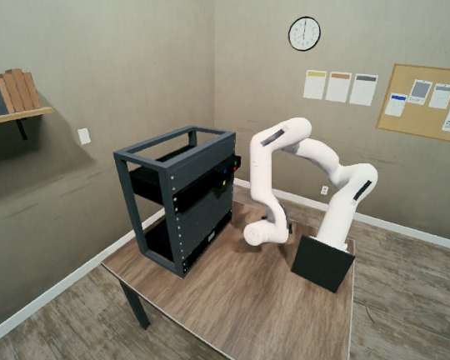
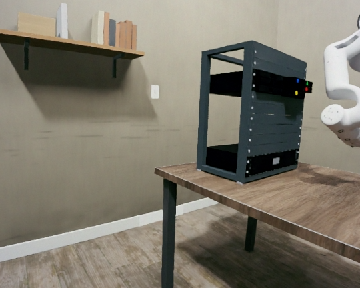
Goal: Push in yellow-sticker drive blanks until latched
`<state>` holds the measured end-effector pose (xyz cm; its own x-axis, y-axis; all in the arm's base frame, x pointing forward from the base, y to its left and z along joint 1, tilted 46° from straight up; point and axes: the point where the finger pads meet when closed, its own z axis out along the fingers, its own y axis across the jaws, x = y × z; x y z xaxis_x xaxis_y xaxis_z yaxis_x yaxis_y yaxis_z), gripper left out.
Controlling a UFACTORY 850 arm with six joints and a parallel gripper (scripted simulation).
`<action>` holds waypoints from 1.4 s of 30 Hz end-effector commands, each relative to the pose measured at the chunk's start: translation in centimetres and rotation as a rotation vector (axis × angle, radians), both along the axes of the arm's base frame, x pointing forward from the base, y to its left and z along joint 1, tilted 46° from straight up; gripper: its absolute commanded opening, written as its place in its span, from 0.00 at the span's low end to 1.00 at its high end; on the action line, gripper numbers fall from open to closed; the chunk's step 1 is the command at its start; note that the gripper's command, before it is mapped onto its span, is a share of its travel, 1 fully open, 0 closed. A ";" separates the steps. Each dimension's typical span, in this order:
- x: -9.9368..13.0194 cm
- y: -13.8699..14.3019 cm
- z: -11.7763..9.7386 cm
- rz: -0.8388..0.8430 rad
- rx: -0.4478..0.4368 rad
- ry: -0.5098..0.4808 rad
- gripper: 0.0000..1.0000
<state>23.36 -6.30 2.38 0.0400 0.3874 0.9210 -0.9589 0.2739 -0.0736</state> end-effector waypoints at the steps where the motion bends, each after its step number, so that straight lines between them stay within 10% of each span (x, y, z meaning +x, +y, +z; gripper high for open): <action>1: 0.1 0.0 0.1 0.006 0.001 -0.002 1.00; 42: 8.8 3.3 6.2 0.701 0.138 -0.166 1.00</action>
<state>30.78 -3.92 7.58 -0.2719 0.2202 0.9368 -0.9377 -0.2796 -0.2064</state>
